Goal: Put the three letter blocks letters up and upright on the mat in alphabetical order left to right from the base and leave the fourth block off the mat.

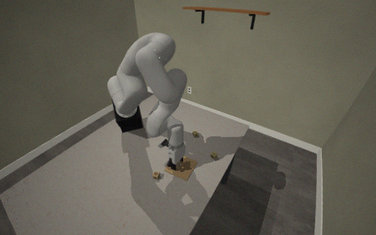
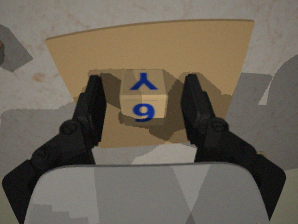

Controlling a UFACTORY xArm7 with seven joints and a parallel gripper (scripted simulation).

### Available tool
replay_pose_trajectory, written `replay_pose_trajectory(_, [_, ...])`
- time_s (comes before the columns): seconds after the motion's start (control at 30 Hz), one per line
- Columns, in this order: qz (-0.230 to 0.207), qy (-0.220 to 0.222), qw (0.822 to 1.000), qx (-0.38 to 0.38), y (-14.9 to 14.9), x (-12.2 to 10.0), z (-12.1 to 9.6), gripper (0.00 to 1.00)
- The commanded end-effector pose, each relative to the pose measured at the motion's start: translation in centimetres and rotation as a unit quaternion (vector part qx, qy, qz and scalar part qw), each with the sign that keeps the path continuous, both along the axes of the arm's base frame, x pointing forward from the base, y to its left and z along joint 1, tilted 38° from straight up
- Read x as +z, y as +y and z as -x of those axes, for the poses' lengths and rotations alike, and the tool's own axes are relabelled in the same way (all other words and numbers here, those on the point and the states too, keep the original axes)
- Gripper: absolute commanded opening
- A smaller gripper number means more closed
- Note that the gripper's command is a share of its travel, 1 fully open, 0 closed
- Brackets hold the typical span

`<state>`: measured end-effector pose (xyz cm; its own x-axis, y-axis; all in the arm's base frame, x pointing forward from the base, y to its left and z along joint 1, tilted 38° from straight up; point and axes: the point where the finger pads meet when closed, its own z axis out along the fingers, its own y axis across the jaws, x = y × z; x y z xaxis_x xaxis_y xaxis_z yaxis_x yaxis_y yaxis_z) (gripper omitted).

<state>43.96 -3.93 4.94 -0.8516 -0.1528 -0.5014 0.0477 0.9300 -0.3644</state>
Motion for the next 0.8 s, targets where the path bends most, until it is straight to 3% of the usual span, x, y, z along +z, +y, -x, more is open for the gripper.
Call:
replay_pose_trajectory(0.0, [0.0,0.0,1.0,0.0,0.05,0.03,-0.03,0.69])
replay_pose_trajectory(0.47, [0.0,0.0,1.0,0.0,0.05,0.03,-0.03,0.69])
replay_pose_trajectory(0.5, [0.0,0.0,1.0,0.0,0.05,0.03,-0.03,0.47])
replay_pose_trajectory(0.77, [0.0,0.0,1.0,0.0,0.05,0.03,-0.03,0.47])
